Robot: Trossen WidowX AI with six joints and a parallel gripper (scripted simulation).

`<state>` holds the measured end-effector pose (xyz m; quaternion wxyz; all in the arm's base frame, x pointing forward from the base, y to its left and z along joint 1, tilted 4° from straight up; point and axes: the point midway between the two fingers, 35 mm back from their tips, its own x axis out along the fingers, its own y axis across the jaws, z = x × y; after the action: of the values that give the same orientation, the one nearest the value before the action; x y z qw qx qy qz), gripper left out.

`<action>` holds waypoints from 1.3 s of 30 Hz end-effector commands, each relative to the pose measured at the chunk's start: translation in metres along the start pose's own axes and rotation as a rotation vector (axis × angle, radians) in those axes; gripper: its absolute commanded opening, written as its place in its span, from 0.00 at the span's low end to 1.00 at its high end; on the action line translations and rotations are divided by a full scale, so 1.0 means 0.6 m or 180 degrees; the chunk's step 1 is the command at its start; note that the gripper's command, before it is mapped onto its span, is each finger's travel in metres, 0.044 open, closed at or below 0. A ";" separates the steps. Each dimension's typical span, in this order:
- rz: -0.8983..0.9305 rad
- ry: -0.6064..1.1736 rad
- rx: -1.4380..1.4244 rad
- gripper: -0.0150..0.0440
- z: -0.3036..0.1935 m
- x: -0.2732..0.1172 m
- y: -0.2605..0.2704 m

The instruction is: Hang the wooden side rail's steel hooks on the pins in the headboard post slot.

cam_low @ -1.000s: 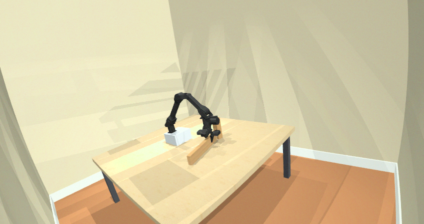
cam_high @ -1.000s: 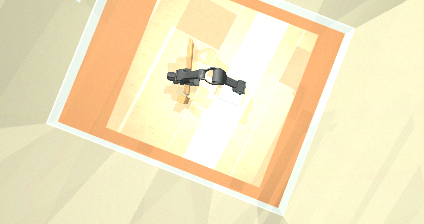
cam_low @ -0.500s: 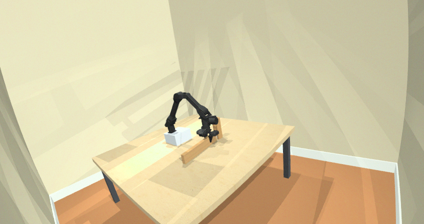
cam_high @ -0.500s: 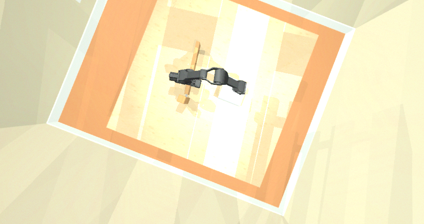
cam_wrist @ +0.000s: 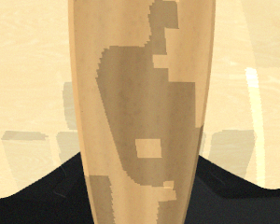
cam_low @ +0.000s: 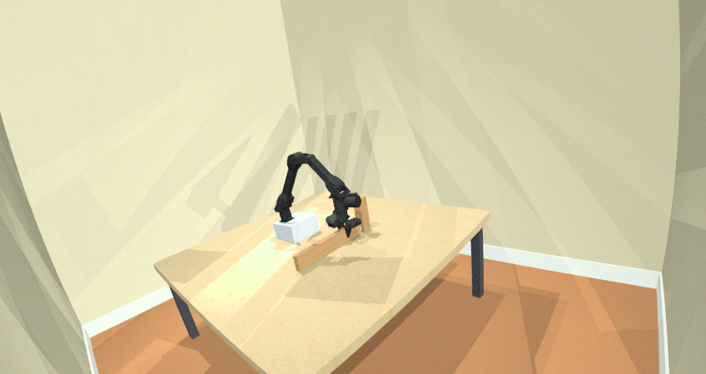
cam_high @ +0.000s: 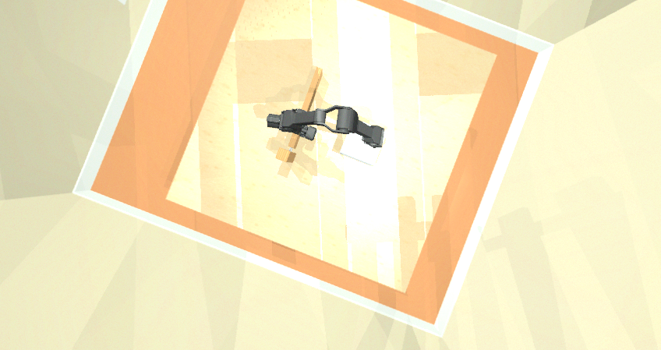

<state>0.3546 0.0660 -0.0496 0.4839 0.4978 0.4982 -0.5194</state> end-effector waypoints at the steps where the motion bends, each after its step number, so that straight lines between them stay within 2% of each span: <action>1: -0.0022 0.0002 0.0075 0.25 0.000 0.000 -0.010; 39: -0.0021 0.0002 0.0075 0.25 0.000 -0.007 -0.003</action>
<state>0.3525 0.0662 -0.0478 0.4791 0.4982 0.4966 -0.5251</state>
